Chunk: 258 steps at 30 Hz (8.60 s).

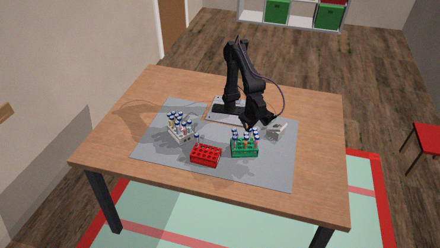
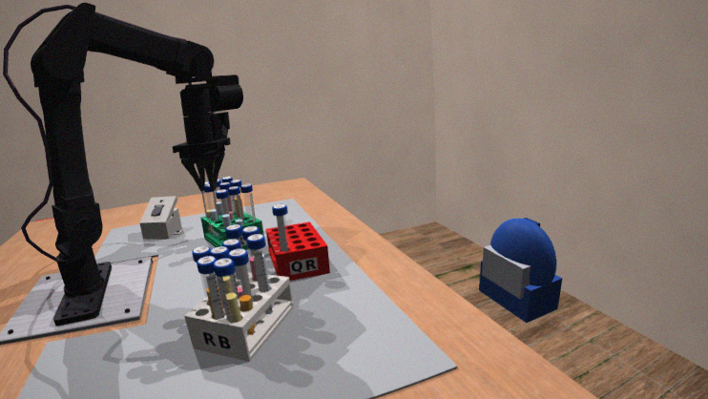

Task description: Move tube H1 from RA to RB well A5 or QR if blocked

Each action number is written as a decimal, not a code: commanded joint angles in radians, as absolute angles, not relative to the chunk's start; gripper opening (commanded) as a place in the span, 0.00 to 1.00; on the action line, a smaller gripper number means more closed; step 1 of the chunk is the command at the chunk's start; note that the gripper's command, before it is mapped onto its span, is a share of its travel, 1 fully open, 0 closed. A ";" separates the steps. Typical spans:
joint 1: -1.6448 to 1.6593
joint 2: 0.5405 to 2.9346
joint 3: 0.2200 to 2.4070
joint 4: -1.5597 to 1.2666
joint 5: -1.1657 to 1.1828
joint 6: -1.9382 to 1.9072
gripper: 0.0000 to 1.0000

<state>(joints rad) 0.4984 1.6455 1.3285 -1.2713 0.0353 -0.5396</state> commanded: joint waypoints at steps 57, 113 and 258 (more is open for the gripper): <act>0.430 1.612 1.581 -1.516 0.014 -0.467 0.00; -0.128 1.659 1.579 -1.445 0.020 0.014 0.00; 0.065 1.673 1.575 -1.445 0.010 -1.025 0.00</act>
<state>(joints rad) 0.0315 1.6695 1.5490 -1.4628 0.0204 -1.0828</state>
